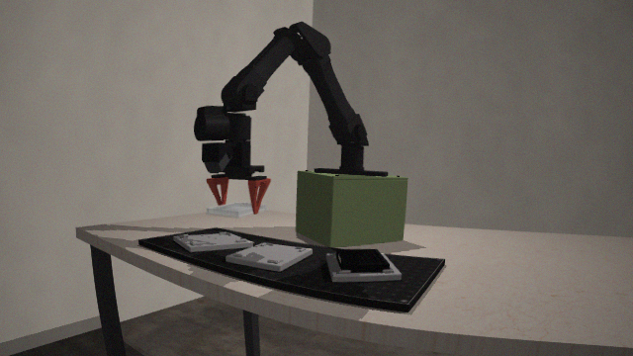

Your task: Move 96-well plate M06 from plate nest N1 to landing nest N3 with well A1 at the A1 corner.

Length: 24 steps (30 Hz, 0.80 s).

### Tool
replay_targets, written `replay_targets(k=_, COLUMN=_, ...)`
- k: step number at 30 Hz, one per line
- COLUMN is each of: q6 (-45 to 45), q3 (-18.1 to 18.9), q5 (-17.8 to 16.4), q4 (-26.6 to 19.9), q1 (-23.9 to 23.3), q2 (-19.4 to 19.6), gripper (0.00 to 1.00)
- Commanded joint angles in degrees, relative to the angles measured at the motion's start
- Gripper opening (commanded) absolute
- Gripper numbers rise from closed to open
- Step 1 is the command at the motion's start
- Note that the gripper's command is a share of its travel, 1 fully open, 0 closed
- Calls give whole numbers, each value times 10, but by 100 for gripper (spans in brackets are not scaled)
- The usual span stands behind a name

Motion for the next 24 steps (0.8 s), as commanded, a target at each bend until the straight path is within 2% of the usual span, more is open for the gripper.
replay_targets(k=1, q6=21, q3=-12, q5=-2, q4=18, q1=20, q2=-30, gripper=0)
replay_targets(k=7, q6=50, q3=-22, q5=-2, q4=24, q1=49, q2=-38, gripper=0)
replay_targets(k=10, q6=55, q3=-12, q5=-1, q4=25, q1=54, q2=-39, gripper=0)
replay_targets(k=12, q6=65, q3=-30, q5=-1, q4=26, q1=64, q2=-41, gripper=0)
replay_targets(k=16, q6=85, q3=-28, q5=-1, q4=29, q1=84, q2=-45, gripper=0)
replay_targets(k=19, q6=100, q3=-39, q5=-1, q4=30, q1=99, q2=-47, gripper=0)
replay_targets(k=21, q6=110, q3=-31, q5=-1, q4=31, q1=109, q2=-49, gripper=0)
replay_targets(k=24, q6=126, q3=-43, q5=0, q4=32, q1=125, q2=-50, gripper=0)
